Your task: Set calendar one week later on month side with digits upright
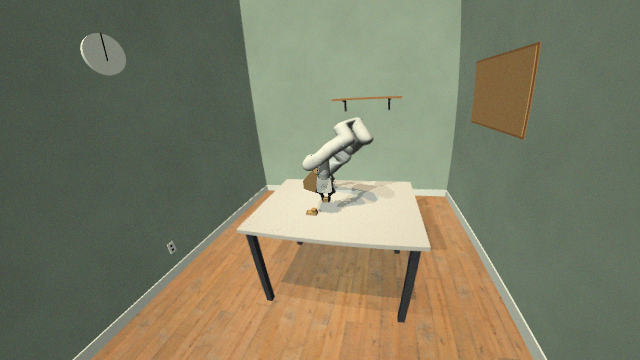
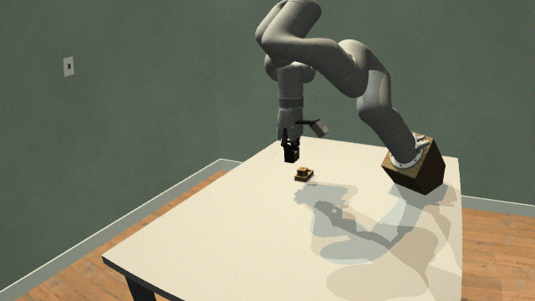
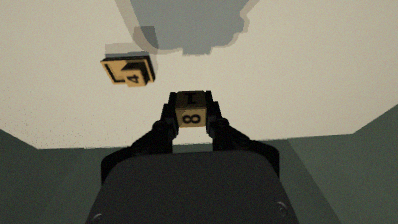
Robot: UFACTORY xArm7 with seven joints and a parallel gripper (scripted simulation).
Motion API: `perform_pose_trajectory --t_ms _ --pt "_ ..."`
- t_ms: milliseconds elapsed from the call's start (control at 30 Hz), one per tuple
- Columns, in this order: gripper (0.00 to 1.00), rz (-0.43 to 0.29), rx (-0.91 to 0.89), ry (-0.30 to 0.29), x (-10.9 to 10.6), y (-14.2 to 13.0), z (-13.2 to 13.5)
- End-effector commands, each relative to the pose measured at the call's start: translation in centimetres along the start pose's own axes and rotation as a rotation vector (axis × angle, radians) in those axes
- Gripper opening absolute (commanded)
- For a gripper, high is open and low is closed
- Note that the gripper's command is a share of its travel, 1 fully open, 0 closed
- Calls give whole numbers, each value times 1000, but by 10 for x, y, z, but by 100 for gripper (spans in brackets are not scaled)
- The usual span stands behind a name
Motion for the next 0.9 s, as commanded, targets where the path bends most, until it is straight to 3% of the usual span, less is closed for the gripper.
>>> perform_pose_trajectory --t_ms 0,133,867 --pt "27 -4 12 1 -2 -1 0" --pt "27 -4 51 1 -2 -1 0" --pt "27 -4 768 -1 -1 0 -2"
Point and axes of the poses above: the point where the finger pads meet when closed, its own x axis out along the fingers, its own z axis across the jaws, y = z × x, the point moved 1 cm from there along -x, back along the fingers, and after that the axes turned 10 degrees about x, right-handed, at the moved point
